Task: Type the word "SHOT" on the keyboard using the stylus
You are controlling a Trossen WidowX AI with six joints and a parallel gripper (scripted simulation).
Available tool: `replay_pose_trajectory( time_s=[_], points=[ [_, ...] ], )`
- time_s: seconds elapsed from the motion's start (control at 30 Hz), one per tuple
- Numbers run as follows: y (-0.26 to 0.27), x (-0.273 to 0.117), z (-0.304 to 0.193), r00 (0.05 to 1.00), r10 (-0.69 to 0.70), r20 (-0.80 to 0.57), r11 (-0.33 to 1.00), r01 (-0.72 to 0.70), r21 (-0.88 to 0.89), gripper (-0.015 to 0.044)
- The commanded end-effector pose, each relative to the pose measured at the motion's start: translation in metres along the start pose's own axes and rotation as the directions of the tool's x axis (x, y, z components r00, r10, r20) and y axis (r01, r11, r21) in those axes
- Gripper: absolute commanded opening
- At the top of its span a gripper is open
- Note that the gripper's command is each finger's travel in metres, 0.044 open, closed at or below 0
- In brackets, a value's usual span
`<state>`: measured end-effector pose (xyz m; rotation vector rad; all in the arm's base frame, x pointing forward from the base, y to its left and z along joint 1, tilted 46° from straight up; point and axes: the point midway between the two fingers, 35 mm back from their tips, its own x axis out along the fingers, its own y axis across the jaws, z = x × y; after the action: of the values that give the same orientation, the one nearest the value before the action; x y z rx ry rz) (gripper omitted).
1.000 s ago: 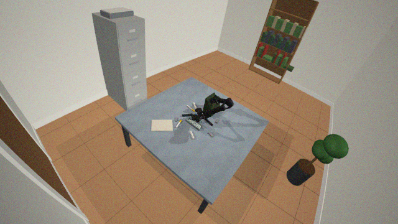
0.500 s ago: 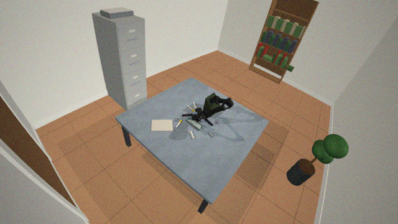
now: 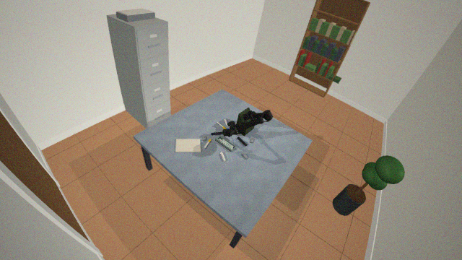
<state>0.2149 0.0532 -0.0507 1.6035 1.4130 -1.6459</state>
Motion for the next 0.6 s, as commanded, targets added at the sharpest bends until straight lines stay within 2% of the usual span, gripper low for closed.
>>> replay_pose_trajectory(
  time_s=[0.0, 0.17, 0.57],
  points=[
    [0.001, -0.004, 0.0, 1.0, 0.009, 0.0, 1.0, -0.009, -0.008, 0.0],
    [-0.003, -0.002, -0.002, 1.0, 0.025, -0.001, 0.999, -0.026, -0.046, 0.0],
    [-0.018, -0.011, -0.014, 0.984, 0.174, -0.03, 0.935, -0.174, -0.31, 0.0]
  ],
)
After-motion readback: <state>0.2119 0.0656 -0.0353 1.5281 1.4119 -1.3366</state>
